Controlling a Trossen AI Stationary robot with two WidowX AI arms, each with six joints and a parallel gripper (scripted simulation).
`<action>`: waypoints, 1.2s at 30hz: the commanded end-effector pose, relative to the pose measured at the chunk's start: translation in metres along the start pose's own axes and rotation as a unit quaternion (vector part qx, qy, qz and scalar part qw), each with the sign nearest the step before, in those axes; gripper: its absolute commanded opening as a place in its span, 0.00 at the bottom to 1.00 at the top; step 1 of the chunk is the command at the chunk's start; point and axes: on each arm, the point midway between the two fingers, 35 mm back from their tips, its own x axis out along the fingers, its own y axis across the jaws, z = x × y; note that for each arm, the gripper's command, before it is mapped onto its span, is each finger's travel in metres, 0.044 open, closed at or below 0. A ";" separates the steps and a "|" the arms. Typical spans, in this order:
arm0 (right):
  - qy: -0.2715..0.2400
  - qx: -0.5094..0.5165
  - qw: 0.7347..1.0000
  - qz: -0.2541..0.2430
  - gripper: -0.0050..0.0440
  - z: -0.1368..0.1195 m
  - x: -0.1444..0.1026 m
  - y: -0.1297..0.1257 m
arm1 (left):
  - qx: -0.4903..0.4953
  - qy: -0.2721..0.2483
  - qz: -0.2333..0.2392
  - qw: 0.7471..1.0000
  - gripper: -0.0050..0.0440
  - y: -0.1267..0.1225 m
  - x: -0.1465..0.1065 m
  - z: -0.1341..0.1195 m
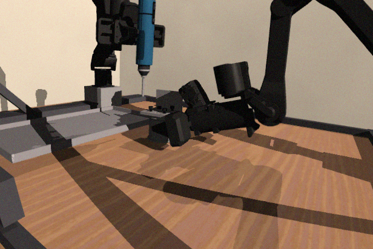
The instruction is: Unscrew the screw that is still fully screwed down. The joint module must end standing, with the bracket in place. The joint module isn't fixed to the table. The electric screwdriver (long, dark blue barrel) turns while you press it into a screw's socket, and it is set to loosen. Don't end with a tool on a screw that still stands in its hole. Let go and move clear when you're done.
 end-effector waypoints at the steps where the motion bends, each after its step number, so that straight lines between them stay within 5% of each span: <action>1: -0.012 0.001 1.000 0.000 0.59 0.010 0.000 0.000 | -0.001 -0.030 0.000 1.000 0.43 0.007 0.019 0.022; 12: -0.012 0.001 1.000 0.000 0.59 0.010 0.000 0.000 | -0.003 -0.044 0.001 0.999 0.43 0.022 0.045 0.024; 28: -0.012 0.001 1.000 0.000 0.59 0.010 0.000 0.000 | -0.002 -0.049 0.001 0.999 0.43 0.022 0.045 0.027; 36: -0.012 0.001 1.000 0.000 0.59 0.010 0.000 0.000 | -0.003 -0.033 0.001 0.999 0.43 0.022 0.042 0.002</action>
